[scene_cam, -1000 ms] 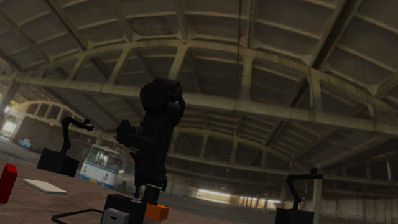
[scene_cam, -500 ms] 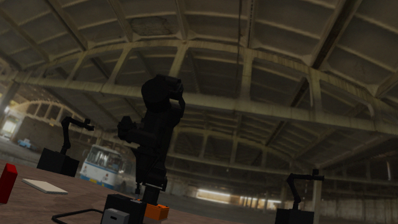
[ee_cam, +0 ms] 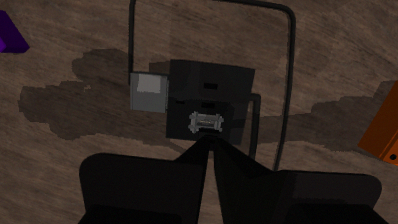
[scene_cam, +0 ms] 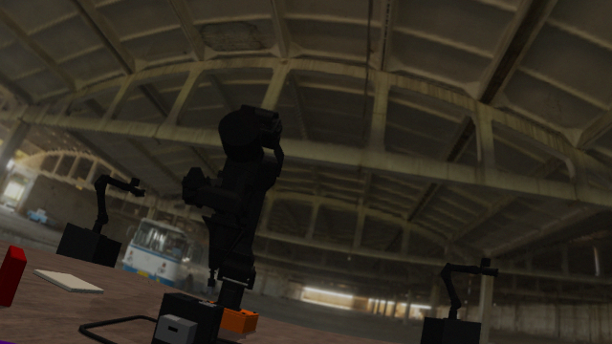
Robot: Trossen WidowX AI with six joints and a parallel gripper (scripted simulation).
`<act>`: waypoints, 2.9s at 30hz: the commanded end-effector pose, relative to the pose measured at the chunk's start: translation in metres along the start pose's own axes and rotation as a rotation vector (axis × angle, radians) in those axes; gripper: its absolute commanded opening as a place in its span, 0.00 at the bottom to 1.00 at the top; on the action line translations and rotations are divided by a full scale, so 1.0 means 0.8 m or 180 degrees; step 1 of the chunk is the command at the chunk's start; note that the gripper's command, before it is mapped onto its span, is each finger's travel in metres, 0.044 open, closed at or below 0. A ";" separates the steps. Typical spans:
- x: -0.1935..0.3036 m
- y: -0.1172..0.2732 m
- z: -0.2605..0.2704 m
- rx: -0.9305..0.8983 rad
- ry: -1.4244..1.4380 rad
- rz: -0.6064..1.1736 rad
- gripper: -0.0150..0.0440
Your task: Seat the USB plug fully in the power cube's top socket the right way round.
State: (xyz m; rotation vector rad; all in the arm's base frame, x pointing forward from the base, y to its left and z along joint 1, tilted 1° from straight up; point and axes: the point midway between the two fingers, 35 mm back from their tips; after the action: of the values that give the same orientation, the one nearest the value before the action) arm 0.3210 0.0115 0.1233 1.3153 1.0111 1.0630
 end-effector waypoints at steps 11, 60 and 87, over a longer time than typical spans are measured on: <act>0.000 0.008 0.000 -0.0006 0.0053 0.0002 0.25; 0.000 0.007 0.000 -0.0002 0.4040 -0.0001 0.25; 0.000 0.007 0.000 -0.0002 0.6290 -0.0002 0.25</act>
State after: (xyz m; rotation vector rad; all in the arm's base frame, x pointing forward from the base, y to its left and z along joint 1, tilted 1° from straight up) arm 0.3210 0.0114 0.1287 -0.1156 2.2234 2.2737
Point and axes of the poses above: the point midway between the two fingers, 35 mm back from their tips, its own y axis back along the fingers, its own z axis across the jaws, x = y × z, and after that the axes turned 15 degrees about -y, right-handed
